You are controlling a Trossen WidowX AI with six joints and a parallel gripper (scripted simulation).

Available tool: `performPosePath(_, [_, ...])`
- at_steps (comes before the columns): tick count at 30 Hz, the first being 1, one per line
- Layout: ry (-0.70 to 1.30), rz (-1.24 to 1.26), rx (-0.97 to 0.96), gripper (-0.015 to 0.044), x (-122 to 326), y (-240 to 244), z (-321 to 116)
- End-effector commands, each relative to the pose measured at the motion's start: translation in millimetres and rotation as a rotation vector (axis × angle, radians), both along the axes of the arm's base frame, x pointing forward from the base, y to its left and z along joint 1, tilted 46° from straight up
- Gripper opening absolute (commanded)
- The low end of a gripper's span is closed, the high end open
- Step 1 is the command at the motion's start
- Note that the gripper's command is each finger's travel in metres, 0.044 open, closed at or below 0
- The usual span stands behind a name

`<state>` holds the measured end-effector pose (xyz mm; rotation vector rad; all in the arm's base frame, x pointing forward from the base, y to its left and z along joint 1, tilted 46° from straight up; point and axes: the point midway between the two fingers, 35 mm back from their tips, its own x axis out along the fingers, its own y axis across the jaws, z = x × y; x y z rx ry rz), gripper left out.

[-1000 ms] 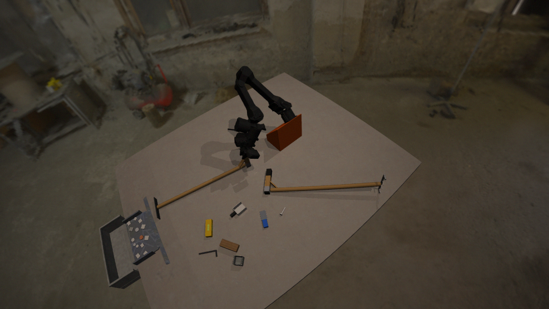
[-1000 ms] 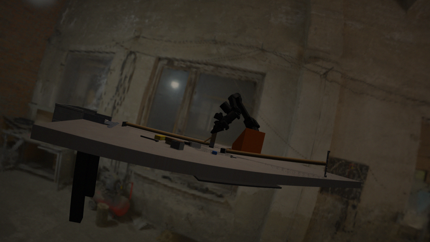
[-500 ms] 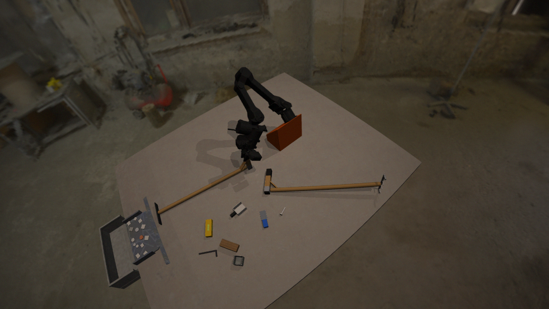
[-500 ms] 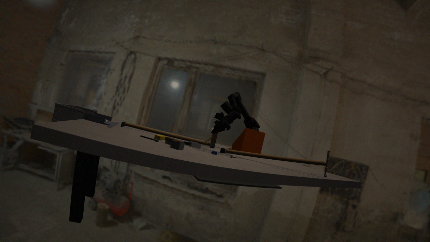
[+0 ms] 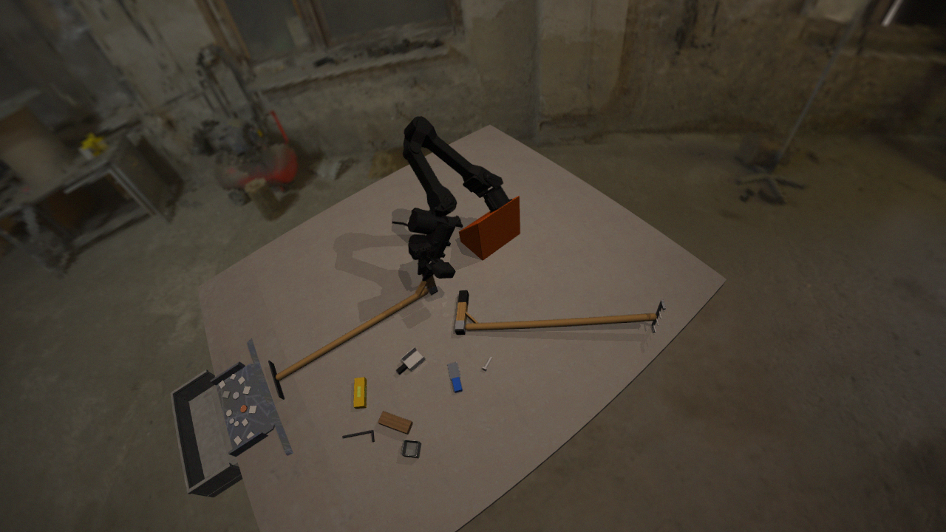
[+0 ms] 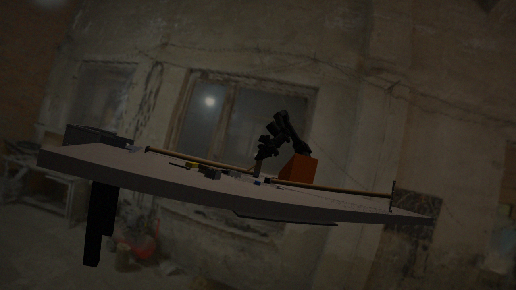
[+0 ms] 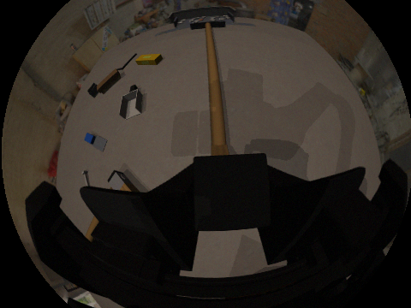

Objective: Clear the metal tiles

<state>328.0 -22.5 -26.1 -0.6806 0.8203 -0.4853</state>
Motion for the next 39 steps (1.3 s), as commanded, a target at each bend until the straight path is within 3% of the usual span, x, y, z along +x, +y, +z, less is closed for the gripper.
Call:
performPosePath(1, [0.017, 0.022, 0.000, 0.0000, -1, -1, 2])
performPosePath(39, [0.031, 0.030, 0.001, 0.0000, -53, -3, 6])
